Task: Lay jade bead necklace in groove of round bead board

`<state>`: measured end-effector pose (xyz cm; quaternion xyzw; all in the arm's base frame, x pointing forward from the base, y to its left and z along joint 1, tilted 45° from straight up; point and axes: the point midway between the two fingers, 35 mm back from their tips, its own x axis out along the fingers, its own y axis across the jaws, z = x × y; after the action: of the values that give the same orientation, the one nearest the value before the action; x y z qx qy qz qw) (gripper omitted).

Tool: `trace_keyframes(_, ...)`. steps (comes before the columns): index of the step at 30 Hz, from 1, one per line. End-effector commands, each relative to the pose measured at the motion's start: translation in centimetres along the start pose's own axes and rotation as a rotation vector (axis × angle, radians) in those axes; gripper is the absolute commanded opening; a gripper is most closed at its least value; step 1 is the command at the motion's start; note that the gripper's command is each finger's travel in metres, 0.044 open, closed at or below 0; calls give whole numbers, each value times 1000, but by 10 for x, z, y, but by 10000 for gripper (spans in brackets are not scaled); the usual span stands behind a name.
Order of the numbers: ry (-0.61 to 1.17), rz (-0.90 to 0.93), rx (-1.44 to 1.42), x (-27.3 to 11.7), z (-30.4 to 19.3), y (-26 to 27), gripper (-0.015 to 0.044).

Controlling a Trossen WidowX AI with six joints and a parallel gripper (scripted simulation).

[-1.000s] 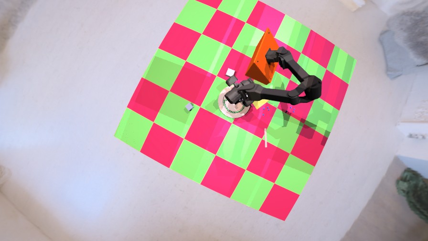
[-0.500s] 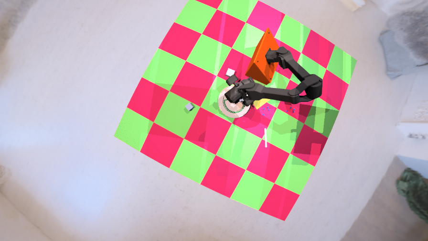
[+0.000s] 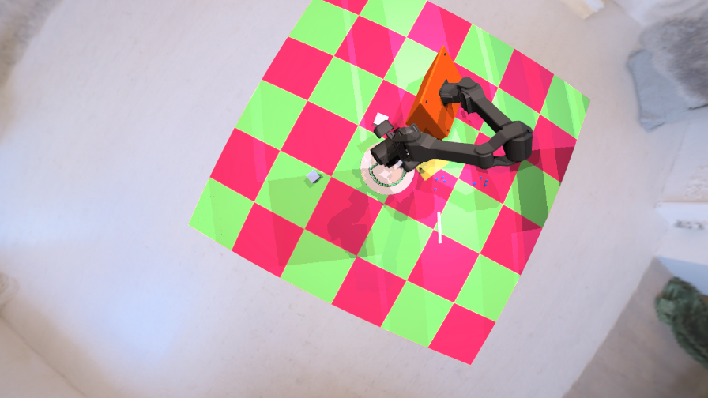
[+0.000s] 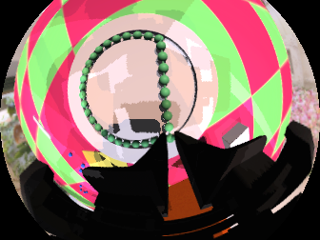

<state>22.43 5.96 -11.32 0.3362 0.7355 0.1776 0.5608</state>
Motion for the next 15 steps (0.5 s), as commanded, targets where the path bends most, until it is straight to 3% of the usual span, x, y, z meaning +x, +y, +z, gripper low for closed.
trace_keyframes(1,3,-4,-1,4,-2,-1,0)
trace_keyframes(7,3,-4,-1,8,-2,-1,0)
trace_keyframes(15,-1,-5,-10,5,0,0,210)
